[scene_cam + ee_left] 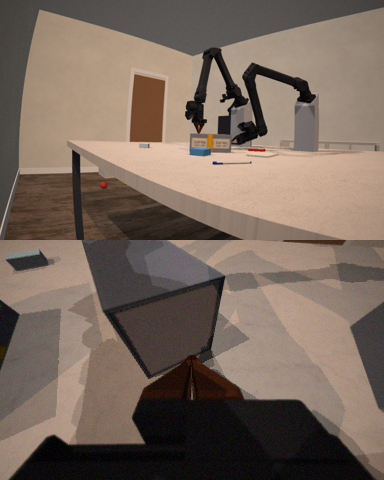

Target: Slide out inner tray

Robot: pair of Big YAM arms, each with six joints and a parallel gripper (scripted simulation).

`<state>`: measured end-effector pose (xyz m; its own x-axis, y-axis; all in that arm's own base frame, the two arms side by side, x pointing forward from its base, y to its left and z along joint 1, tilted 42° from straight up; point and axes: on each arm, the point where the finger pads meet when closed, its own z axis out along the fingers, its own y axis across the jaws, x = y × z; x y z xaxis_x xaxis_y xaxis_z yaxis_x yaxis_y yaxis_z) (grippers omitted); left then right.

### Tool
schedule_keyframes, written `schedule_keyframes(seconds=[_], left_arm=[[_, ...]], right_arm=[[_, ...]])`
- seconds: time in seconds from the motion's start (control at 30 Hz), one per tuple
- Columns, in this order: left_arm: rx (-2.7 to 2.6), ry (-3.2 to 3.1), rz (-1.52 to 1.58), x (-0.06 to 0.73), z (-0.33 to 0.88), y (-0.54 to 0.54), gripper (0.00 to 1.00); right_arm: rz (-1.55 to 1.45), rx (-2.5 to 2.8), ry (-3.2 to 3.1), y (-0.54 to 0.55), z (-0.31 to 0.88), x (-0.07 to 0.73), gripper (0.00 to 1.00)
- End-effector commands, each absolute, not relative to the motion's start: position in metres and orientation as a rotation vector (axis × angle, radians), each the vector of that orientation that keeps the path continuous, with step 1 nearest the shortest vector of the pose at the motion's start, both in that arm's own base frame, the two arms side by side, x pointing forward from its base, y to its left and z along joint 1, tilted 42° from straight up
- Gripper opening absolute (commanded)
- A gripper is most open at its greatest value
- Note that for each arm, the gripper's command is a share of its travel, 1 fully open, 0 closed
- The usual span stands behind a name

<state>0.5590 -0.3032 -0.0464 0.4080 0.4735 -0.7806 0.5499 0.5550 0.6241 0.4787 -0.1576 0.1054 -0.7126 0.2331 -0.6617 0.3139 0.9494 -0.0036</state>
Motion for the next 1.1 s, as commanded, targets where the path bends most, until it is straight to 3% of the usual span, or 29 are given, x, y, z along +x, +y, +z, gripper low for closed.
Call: schedule_keyframes(seconds=[0.0,1.07], left_arm=[[1.055,1.167,-0.072,0.56,-0.023,-0.323,0.0],[1.053,1.162,-0.068,0.575,-0.009,-0.332,0.0]], right_arm=[[-0.143,0.389,2.434,-0.156,0.085,0.474,0.0],[-0.14,0.395,2.459,-0.156,0.072,0.471,0.0]])
